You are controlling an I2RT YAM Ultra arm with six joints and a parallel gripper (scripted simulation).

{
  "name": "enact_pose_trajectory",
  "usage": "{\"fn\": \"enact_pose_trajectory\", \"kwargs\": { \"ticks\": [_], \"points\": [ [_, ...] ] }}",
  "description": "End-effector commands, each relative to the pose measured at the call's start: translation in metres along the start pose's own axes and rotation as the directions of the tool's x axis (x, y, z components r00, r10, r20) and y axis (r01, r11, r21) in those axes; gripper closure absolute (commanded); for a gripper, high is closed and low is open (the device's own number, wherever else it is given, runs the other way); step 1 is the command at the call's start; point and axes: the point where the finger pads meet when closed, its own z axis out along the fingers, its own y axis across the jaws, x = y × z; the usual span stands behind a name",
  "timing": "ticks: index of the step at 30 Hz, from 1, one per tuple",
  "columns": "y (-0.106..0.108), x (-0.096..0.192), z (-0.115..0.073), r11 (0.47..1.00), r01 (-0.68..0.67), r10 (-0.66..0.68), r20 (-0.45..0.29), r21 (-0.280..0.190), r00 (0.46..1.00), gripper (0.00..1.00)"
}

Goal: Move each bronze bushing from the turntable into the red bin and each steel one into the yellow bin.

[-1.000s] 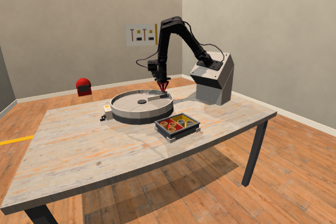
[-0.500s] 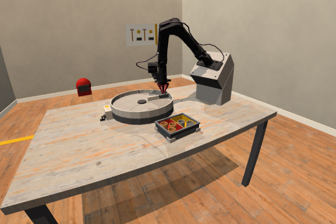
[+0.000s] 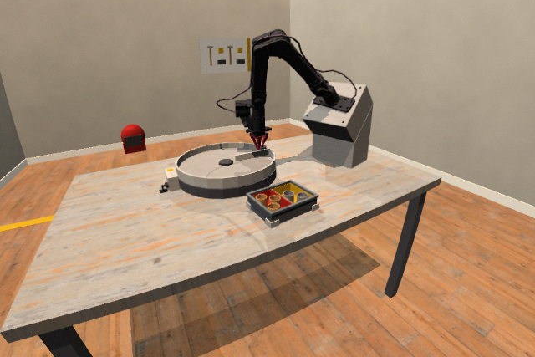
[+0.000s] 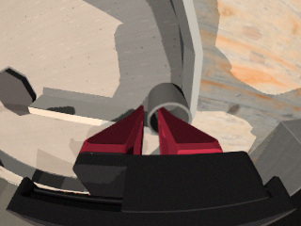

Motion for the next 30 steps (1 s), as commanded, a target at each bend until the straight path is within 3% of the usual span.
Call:
{"fn": "enact_pose_trajectory", "kwargs": {
  "ticks": [1,25,26,30],
  "points": [
    [0.0052,-0.0094,-0.0043,1.000,0.001,-0.001,0.033,-0.009,0.999,0.86],
    [0.0052,-0.0094,-0.0043,1.000,0.001,-0.001,0.033,-0.009,0.999,0.86],
    [0.0052,-0.0094,-0.0043,1.000,0.001,-0.001,0.033,-0.009,0.999,1.00],
    [0.0029,-0.0079,-0.0042,1.000,-0.004,0.004,0.027,-0.001,1.000,1.00]
  ]
}}
